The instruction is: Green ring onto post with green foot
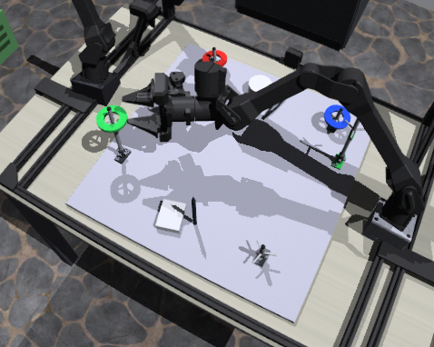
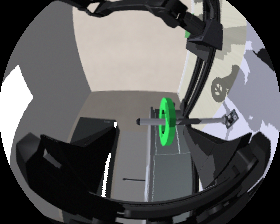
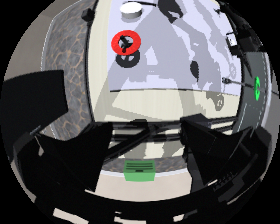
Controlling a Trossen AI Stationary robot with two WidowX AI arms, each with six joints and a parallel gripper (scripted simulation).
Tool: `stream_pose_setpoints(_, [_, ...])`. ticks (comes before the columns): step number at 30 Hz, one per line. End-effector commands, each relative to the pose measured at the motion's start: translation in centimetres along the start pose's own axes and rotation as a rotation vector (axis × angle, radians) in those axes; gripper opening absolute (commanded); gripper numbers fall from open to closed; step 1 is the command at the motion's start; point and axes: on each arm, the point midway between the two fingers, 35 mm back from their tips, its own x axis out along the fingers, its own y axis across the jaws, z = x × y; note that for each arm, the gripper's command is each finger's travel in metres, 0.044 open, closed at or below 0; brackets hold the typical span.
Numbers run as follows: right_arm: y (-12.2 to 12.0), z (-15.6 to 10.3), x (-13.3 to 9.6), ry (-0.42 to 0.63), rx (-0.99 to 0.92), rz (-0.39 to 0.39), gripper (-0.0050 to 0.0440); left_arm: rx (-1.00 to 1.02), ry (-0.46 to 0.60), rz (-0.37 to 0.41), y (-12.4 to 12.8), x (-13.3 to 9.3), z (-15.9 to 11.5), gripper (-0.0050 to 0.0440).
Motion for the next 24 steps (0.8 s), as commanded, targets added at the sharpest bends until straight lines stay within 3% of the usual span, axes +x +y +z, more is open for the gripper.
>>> stream_pose_setpoints(1, [0.0,-0.1,0.0,0.003,0.004,0.002,0.04,0.004,0.004,-0.015,-1.3,0.8,-0.3,0.04])
stream_pose_setpoints(24, [0.0,-0.1,0.0,0.003,0.004,0.002,0.04,0.004,0.004,-0.015,-2.4,2.1,-0.4,0.04])
